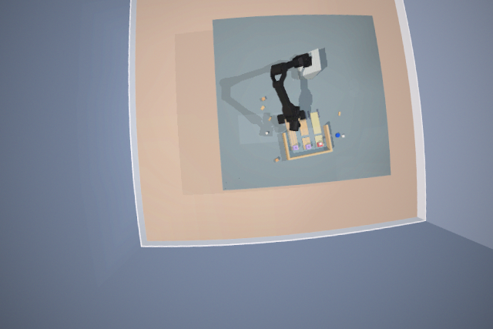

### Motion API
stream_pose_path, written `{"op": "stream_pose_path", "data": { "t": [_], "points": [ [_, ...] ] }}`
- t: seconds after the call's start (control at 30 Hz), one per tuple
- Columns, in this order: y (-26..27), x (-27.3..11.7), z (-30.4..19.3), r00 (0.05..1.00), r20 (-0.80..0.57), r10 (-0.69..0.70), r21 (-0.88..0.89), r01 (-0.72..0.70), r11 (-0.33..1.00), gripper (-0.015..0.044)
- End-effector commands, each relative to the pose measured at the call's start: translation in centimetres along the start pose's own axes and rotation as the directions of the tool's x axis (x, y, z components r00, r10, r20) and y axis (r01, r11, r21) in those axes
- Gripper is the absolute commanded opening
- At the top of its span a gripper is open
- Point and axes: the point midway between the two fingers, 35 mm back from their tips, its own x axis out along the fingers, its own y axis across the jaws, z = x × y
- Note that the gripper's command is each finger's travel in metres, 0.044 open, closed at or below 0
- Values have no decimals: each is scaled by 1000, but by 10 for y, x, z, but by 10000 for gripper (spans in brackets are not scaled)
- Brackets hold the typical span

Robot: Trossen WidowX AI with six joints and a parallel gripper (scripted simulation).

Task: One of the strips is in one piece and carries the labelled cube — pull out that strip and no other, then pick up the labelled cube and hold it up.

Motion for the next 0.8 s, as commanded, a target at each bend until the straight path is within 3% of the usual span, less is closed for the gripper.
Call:
{"op": "stream_pose_path", "data": {
  "t": [0.0,0.77],
  "points": [
    [1,4,-8,1000,-12,4,-6,-4,1000,0],
    [2,5,-44,1000,-14,4,-7,-4,1000,0]
  ]
}}
